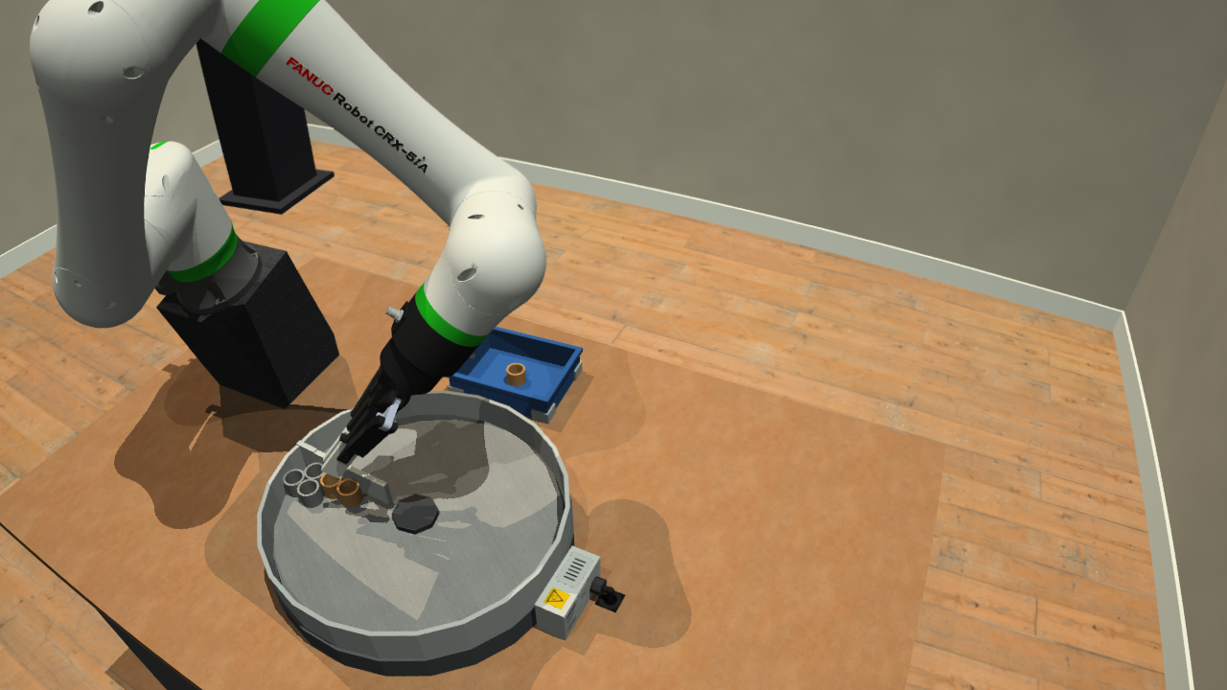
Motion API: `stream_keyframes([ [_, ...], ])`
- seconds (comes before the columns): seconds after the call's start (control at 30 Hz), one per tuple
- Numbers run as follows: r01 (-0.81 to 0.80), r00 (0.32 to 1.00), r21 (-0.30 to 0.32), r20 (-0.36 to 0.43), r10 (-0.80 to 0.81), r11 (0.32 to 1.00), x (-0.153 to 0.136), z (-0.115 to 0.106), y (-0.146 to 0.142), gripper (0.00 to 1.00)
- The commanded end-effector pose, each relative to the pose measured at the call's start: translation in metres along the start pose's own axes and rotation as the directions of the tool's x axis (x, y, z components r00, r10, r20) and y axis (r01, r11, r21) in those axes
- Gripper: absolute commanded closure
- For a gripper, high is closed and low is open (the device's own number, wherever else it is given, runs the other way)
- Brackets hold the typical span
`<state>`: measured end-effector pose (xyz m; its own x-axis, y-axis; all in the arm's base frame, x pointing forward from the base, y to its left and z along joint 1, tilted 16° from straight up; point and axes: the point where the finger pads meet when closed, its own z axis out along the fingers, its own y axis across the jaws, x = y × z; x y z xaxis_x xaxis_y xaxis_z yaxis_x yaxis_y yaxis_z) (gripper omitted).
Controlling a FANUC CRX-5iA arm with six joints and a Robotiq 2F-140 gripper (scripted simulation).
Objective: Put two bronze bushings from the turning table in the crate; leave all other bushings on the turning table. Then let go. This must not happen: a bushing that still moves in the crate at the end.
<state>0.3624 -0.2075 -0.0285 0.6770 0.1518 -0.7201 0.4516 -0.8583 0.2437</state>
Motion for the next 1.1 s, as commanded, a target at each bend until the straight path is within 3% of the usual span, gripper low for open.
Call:
stream_keyframes([
  [0.0,0.000,1.000,0.000,0.000,0.000,1.000,0.000,0.000,0.000,0.94],
  [0.6,0.000,1.000,0.000,0.000,0.000,1.000,0.000,0.000,0.000,0.94],
  [0.8,0.000,1.000,0.000,0.000,0.000,1.000,0.014,0.016,0.000,0.94],
  [1.07,0.000,1.000,0.000,0.000,0.000,1.000,0.015,0.018,0.000,0.94],
])
